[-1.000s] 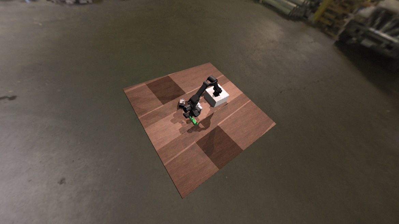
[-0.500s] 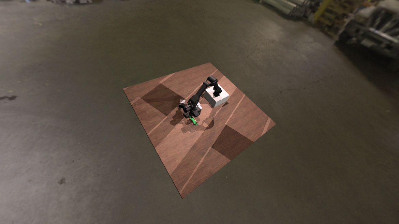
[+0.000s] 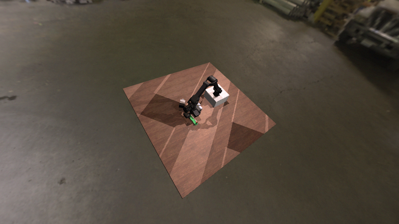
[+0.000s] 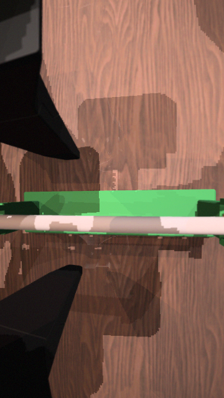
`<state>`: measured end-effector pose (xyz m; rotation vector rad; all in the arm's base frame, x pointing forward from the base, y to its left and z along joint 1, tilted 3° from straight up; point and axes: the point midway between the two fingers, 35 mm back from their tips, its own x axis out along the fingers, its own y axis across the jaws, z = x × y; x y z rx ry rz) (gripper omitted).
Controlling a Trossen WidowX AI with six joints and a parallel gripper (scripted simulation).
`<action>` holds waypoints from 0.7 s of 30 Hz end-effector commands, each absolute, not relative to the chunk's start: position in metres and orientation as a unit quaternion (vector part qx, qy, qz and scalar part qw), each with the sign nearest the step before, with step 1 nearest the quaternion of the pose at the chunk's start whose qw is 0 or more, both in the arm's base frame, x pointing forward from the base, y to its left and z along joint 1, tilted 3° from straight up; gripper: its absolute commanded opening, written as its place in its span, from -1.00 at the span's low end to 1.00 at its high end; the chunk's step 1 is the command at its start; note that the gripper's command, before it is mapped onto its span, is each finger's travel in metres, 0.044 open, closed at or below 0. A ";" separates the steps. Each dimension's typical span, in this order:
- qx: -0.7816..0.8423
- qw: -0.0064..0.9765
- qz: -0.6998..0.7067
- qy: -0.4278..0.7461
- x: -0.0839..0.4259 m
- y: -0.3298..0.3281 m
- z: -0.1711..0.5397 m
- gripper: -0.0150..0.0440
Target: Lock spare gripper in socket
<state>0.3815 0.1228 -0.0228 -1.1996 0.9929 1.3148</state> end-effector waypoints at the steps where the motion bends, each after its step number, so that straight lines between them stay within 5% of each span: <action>1: -0.502 0.525 0.549 0.414 0.381 0.122 -0.012 0.93; 21: -0.499 0.522 0.551 0.418 0.374 0.120 0.048 1.00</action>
